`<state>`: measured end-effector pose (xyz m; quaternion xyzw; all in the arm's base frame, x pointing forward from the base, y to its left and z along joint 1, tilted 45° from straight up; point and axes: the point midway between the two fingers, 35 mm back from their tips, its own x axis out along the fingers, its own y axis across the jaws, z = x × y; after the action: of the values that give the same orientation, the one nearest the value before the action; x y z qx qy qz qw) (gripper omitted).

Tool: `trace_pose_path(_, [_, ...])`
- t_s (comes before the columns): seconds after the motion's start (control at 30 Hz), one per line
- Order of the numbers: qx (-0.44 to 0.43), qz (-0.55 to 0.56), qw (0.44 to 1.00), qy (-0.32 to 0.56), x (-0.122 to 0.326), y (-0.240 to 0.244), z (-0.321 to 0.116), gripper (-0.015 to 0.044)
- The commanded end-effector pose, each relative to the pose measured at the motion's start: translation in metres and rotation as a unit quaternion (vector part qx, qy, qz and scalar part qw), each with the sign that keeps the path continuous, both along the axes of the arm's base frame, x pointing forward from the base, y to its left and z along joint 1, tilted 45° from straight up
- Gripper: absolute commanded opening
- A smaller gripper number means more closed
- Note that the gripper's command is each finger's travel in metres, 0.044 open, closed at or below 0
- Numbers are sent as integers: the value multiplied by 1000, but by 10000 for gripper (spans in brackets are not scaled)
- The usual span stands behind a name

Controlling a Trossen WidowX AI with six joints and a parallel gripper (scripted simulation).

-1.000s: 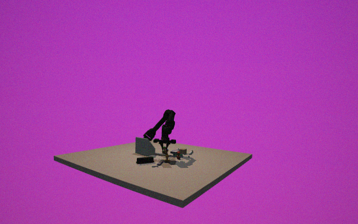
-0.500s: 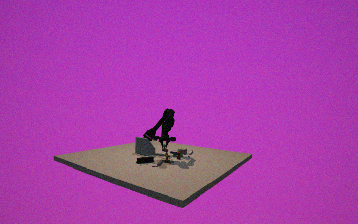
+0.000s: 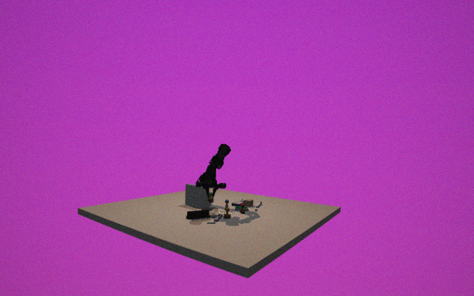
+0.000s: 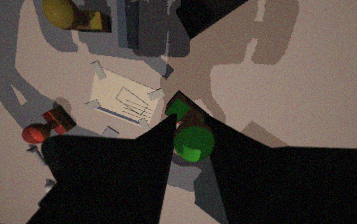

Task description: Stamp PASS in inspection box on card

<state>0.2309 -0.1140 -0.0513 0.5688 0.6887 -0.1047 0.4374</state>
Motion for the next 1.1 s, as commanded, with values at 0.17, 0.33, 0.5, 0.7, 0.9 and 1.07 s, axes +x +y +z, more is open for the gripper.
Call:
trace_pose_path(0.17, [3, 2, 1000, 1, -24, -8, -12, 0])
trace_pose_path(0.33, [3, 2, 1000, 0, -24, -5, -15, 0])
trace_pose_path(0.5, [3, 2, 1000, 0, -23, 0, -22, 0])
trace_pose_path(0.7, [3, 2, 1000, 0, -22, 7, -29, 0])
trace_pose_path(0.9, [3, 2, 1000, 0, -21, 14, -36, 0])
trace_pose_path(1.07, [3, 2, 1000, 0, -21, 20, -42, 0])
